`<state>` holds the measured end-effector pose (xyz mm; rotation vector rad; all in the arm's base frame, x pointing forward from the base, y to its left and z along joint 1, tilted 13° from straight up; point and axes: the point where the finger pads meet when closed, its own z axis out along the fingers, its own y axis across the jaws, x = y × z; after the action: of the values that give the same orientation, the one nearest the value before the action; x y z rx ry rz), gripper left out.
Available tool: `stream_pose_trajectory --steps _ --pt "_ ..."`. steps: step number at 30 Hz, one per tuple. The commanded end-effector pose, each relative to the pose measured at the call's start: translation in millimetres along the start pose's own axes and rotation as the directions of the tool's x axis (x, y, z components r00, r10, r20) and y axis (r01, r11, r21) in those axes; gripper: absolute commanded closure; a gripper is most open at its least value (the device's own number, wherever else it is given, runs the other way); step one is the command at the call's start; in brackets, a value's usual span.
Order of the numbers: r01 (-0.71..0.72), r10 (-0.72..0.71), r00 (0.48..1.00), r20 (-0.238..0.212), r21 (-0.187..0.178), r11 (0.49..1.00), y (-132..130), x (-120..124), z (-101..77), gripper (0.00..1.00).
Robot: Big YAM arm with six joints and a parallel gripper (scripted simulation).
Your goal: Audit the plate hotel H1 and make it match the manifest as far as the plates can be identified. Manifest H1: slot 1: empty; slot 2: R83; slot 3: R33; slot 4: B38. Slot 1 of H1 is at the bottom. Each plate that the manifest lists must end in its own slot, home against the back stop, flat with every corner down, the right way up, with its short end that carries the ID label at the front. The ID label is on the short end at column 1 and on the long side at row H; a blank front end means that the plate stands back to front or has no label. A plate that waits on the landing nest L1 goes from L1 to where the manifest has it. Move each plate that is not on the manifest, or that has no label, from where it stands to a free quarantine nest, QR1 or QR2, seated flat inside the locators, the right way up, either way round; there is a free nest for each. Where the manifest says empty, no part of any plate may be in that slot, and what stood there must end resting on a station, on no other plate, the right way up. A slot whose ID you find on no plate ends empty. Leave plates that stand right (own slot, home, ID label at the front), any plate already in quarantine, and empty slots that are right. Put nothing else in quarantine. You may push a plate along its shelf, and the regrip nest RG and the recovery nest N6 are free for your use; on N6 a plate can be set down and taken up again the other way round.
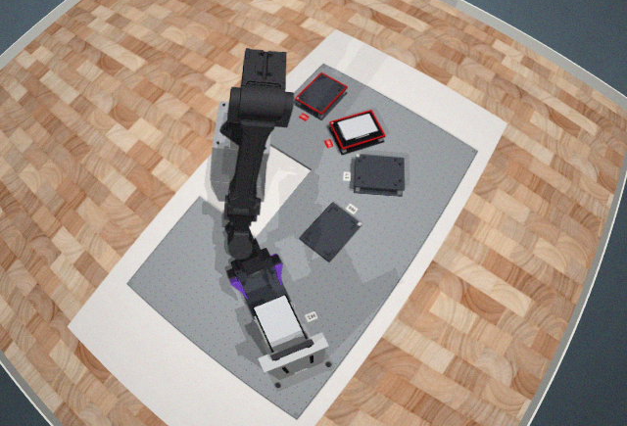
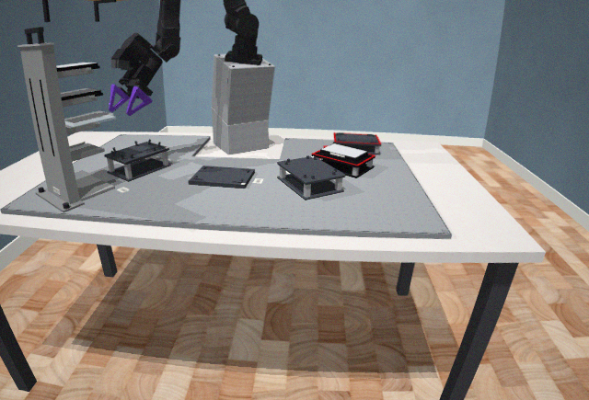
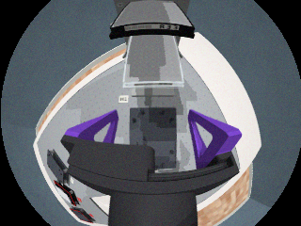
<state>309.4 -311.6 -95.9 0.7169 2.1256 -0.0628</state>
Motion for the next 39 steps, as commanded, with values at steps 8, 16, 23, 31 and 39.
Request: stream_pose_trajectory --steps 8,16,23,31,39 --pt "0.019 -0.02 0.999 0.034 0.012 1.0 -5 0 -14.8 0.0" --pt "0.013 -0.013 1.0 0.021 0.011 1.0 -5 15 -21.8 0.0" --pt "0.016 -0.016 1.0 0.014 0.006 1.0 -2 28 -25.9 1.0" --pt "0.013 -0.013 1.0 0.022 0.004 1.0 -2 20 -24.4 1.0" --pt "0.013 -0.013 1.0 0.022 0.004 1.0 -2 20 -24.4 1.0"
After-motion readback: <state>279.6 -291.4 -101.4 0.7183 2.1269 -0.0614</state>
